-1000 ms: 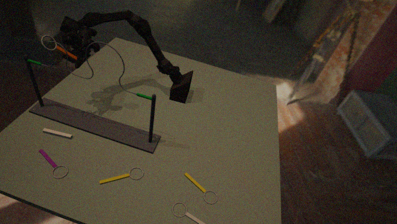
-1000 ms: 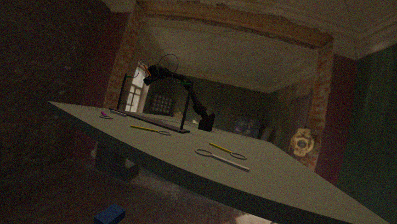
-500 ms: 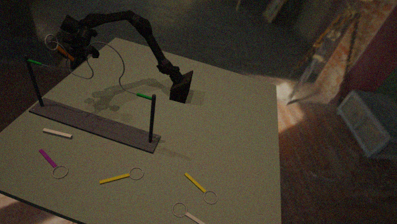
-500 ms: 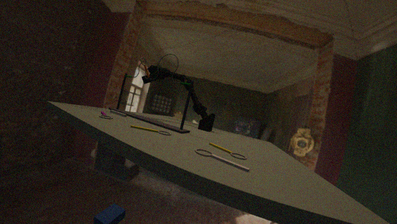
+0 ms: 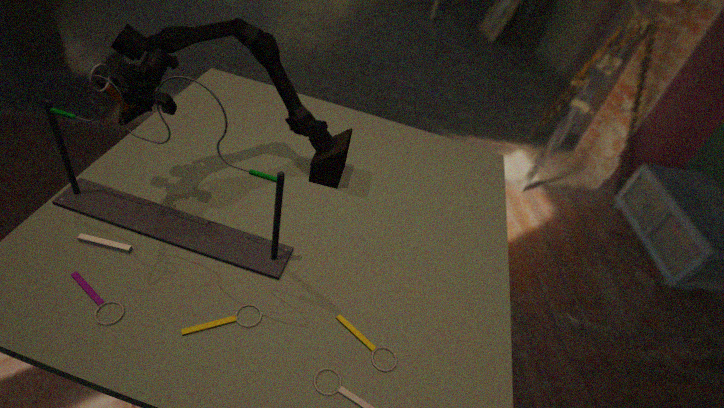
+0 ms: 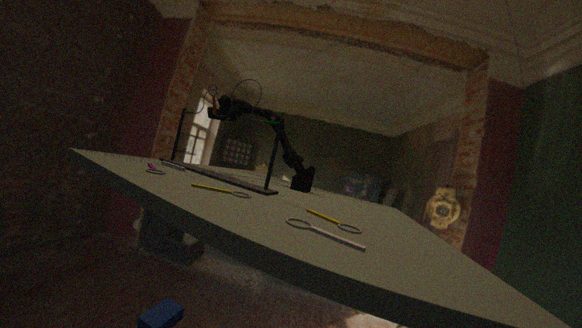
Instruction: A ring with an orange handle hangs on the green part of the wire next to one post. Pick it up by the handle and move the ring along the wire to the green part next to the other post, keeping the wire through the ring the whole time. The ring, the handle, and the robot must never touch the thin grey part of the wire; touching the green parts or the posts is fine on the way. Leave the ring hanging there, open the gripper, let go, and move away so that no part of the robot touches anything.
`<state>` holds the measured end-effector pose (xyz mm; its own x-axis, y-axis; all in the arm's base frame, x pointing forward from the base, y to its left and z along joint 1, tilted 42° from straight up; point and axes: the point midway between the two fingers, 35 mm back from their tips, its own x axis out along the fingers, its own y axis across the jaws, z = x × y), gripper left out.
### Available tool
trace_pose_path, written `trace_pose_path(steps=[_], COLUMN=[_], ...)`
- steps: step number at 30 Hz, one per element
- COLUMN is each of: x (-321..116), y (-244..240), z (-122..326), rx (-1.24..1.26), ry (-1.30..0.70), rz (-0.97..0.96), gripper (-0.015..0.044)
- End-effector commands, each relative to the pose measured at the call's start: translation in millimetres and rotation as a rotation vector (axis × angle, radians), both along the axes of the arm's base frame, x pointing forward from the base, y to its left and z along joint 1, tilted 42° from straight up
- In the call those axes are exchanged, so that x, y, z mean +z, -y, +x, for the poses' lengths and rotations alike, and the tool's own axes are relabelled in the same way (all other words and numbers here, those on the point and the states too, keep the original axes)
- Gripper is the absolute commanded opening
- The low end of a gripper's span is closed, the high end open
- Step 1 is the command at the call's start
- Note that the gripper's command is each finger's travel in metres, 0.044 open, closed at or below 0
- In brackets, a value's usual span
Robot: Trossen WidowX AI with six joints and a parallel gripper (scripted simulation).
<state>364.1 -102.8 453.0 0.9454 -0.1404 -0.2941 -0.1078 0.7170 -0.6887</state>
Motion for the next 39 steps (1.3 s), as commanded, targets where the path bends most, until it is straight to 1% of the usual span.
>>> trace_pose_path(steps=[1, 21, 39], x=[6, 33, 61], y=[3, 19, 22], z=[-1, 0, -1], rx=[-0.006, -0.035, -0.059], ry=[0.023, 0.122, 0.209], rz=[-0.077, -0.502, -0.884], gripper=[-0.0150, -0.0150, -0.0150])
